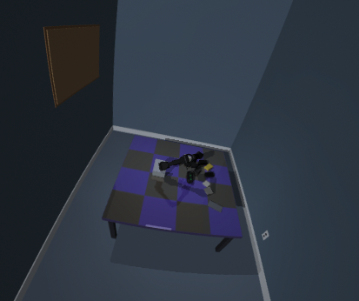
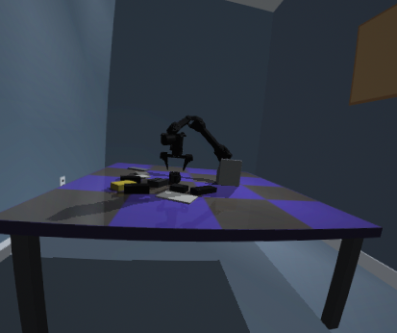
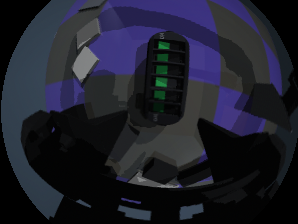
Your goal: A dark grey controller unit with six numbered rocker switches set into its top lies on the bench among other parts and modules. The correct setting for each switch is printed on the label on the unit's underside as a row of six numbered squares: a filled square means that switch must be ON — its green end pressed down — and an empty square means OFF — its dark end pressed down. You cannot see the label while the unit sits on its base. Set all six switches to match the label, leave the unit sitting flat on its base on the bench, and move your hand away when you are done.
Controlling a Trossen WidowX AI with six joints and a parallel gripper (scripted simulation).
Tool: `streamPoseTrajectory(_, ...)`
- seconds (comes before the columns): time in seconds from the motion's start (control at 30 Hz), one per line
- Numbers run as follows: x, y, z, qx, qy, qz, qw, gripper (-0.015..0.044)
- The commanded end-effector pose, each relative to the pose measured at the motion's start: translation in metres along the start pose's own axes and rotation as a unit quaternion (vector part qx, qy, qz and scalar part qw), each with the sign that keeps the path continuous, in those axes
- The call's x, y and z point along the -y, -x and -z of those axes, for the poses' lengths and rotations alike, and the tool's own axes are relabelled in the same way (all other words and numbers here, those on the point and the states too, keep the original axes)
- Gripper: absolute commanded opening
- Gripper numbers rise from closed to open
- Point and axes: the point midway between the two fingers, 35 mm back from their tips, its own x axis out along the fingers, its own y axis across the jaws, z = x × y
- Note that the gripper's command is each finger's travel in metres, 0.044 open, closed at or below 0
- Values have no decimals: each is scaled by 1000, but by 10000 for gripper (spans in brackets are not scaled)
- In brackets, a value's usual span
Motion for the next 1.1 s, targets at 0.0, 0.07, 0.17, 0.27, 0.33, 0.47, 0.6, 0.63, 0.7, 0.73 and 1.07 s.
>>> streamPoseTrajectory(0.0,1,-6,1,3,5,-1,1000,440)
streamPoseTrajectory(0.07,1,-10,1,3,5,-1,1000,440)
streamPoseTrajectory(0.17,1,-15,2,3,5,-1,1000,440)
streamPoseTrajectory(0.27,1,-19,3,4,5,-1,1000,440)
streamPoseTrajectory(0.33,1,-23,3,4,5,-1,1000,440)
streamPoseTrajectory(0.47,1,-29,4,4,5,-1,1000,440)
streamPoseTrajectory(0.6,2,-36,5,4,5,-1,1000,440)
streamPoseTrajectory(0.63,2,-37,5,4,5,-1,1000,440)
streamPoseTrajectory(0.7,2,-40,6,5,5,-1,1000,440)
streamPoseTrajectory(0.73,2,-42,6,5,5,-1,1000,440)
streamPoseTrajectory(1.07,2,-44,6,5,5,-1,1000,325)
